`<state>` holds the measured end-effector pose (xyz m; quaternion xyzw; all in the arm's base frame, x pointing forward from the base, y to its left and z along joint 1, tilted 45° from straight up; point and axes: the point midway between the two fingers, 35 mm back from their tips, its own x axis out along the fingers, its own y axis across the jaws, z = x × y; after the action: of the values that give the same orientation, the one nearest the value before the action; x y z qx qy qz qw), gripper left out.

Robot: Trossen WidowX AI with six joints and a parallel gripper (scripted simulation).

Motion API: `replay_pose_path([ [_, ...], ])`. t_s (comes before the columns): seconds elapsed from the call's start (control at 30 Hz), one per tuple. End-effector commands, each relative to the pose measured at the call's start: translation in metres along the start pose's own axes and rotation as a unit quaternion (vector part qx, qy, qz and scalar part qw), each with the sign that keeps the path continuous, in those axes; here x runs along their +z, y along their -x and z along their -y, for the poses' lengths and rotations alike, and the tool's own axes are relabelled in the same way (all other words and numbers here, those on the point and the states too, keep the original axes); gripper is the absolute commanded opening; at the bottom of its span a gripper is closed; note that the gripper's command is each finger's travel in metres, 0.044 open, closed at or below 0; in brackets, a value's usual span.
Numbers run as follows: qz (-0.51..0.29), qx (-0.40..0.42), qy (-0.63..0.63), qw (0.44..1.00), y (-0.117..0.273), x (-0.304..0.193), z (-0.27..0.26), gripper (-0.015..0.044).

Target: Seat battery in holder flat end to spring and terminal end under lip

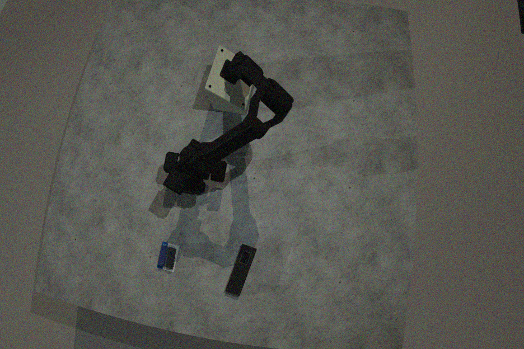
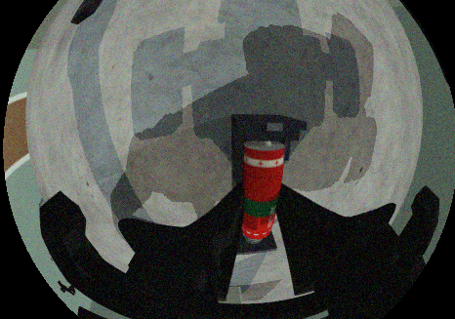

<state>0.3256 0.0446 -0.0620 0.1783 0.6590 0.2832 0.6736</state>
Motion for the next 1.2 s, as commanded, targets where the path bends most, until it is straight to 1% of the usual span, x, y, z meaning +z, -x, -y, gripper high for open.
replay_pose_path([
  [0.0, -0.005, 0.000, -0.003, 1.000, -0.0013, 0.0007, -0.0006, 0.0076],
  [0.33, -0.001, -0.001, -0.002, 1.000, -0.0008, 0.0095, -0.0008, 0.0076],
  [0.83, -0.002, -0.001, -0.002, 1.000, -0.0006, 0.0100, -0.0007, 0.0076],
  [0.97, -0.002, -0.001, -0.002, 1.000, -0.0006, 0.0100, -0.0007, 0.0178],
  [1.17, -0.002, -0.001, -0.002, 1.000, 0.0062, 0.0100, 0.0001, 0.0178],
])
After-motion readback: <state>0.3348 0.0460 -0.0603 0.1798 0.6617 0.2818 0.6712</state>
